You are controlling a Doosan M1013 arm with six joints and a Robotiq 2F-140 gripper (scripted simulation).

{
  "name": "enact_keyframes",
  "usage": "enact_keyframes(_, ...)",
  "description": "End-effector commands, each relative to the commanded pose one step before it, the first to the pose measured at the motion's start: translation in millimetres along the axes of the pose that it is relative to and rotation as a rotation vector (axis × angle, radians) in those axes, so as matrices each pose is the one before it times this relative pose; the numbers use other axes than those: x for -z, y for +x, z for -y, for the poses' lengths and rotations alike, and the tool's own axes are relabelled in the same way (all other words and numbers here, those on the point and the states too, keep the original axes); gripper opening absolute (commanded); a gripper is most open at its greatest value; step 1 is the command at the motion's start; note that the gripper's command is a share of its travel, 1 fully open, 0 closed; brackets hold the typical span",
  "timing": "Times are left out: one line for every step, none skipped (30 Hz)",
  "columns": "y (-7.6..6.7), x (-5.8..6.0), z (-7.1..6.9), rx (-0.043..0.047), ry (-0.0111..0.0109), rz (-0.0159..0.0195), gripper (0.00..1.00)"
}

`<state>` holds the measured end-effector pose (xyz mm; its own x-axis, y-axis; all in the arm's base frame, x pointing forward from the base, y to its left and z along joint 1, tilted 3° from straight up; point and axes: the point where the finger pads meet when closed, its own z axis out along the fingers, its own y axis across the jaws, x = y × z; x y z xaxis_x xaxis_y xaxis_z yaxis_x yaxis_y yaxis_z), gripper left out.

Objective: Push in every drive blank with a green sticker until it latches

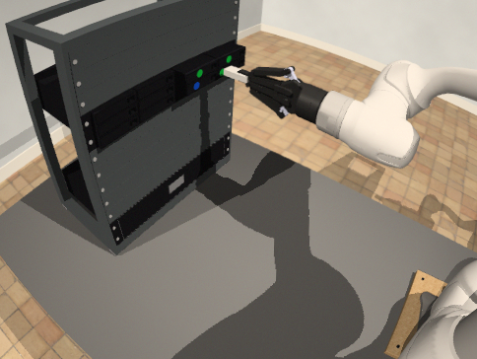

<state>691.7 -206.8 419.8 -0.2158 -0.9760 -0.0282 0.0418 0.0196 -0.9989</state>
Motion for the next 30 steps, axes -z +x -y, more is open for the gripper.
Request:
enact_keyframes(-8.94, 3.66, 1.62, 0.00005, 0.00005, -0.00057, 0.0)
enact_keyframes(0.0, 0.0, 0.0, 0.0, 0.0, 0.0, 0.0)
enact_keyframes(0.0, 0.0, 0.0, 0.0, 0.0, 0.0, 0.0)
enact_keyframes(-4.81, 1.92, 0.84, 0.0, 0.0, 0.0, 0.0)
enact_keyframes(-5.22, 2.08, 0.92, 0.0, 0.0, 0.0, 0.0)
enact_keyframes(-5.44, 2.17, 0.95, 0.0, 0.0, 0.0, 0.0)
enact_keyframes(-5.46, 2.18, 0.95, 0.0, -0.00001, 0.0, 0.0)
enact_keyframes(-5.28, 2.11, 0.93, 0.0, 0.0, 0.0, 0.0)
enact_keyframes(-4.93, 1.96, 0.87, 0.0, 0.00001, 0.0, 0.0)
enact_keyframes(-4.42, 1.76, 0.78, 0.0, 0.0, 0.0, 0.0)
enact_keyframes(-3.79, 1.52, 0.66, 0.0, -0.00001, 0.0, 0.0)
enact_keyframes(-3.08, 1.22, 0.54, 0.0, 0.0, 0.0, 0.0)
enact_keyframes(-2.32, 0.92, 0.41, 0.0, 0.00001, 0.0, 0.0)
enact_keyframes(-1.57, 0.63, 0.28, 0.0, 0.0, 0.0, 0.0)
enact_keyframes(-0.9, 0.36, 0.15, 0.0, -0.00001, 0.0, 0.0)
enact_keyframes(-0.37, 0.15, 0.06, 0.0, -0.00001, 0.0, 0.0)
enact_keyframes(-0.06, 0.02, 0.01, 0.0, 0.0, 0.0, 0.0)
enact_keyframes(0.0, -0.19, 0.0, 0.0, 0.0, 0.0, 0.0)
enact_keyframes(0.0, 0.0, 0.0, 0.0, 0.0, 0.0, 0.0)
enact_keyframes(0.0, 0.0, 0.0, 0.0, 0.0, 0.0, 0.0)
enact_keyframes(0.0, -1.16, 0.0, 0.0, 0.0, 0.0, 0.0)
enact_keyframes(0.0, -2.6, 0.0, 0.0, 0.0, 0.0, 0.0)
enact_keyframes(0.0, -4.08, 0.0, 0.0, 0.0, 0.0, 0.0)
enact_keyframes(0.0, -5.29, 0.0, 0.0, 0.0, 0.0, 0.0)
enact_keyframes(0.0, -5.99, 0.0, 0.0, 0.0, 0.0, 0.0)
enact_keyframes(0.0, -6.05, 0.0, 0.0, 0.0, 0.0, 0.0)
enact_keyframes(0.0, -5.44, 0.0, 0.0, 0.0, 0.0, 0.0)
enact_keyframes(0.0, -4.26, 0.0, 0.0, 0.0, 0.0, 0.0)
enact_keyframes(0.0, -2.74, 0.0, 0.0, 0.0, 0.0, 0.0)
enact_keyframes(0.0, -1.23, 0.0, 0.0, 0.0, 0.0, 0.0)
